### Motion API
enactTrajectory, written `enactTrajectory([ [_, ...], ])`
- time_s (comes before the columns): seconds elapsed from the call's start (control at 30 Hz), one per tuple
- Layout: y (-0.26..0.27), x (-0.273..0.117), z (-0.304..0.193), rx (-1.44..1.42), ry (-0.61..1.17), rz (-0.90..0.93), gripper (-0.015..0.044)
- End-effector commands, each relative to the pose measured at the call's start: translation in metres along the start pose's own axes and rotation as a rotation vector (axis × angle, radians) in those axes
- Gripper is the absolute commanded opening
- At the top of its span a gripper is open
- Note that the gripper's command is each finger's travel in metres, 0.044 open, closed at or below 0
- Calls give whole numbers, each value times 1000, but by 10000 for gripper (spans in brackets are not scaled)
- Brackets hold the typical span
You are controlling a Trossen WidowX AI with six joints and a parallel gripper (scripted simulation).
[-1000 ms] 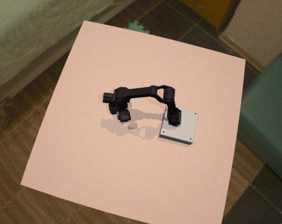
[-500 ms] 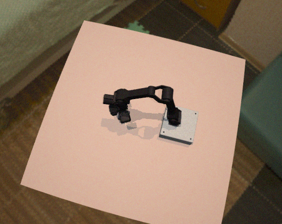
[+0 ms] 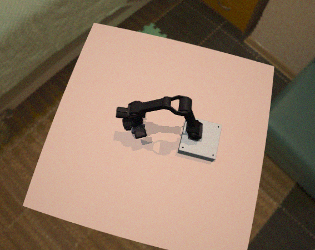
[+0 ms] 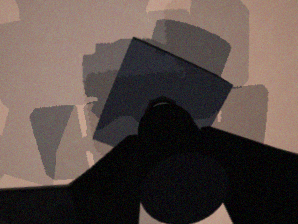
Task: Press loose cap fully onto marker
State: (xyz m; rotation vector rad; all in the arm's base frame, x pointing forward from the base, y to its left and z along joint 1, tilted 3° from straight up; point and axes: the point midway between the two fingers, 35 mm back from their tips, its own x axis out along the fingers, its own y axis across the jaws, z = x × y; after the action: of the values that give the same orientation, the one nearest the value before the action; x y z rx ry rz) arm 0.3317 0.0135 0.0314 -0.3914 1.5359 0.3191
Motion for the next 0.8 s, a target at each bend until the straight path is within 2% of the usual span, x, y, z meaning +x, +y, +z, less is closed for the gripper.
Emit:
enactTrajectory([
  [0.0,0,2,0,-5,-1,-3,0],
  [0.23,0,2,-1,-5,-1,-3,0],
  [0.77,0,1,0,0,-1,-2,420],
])
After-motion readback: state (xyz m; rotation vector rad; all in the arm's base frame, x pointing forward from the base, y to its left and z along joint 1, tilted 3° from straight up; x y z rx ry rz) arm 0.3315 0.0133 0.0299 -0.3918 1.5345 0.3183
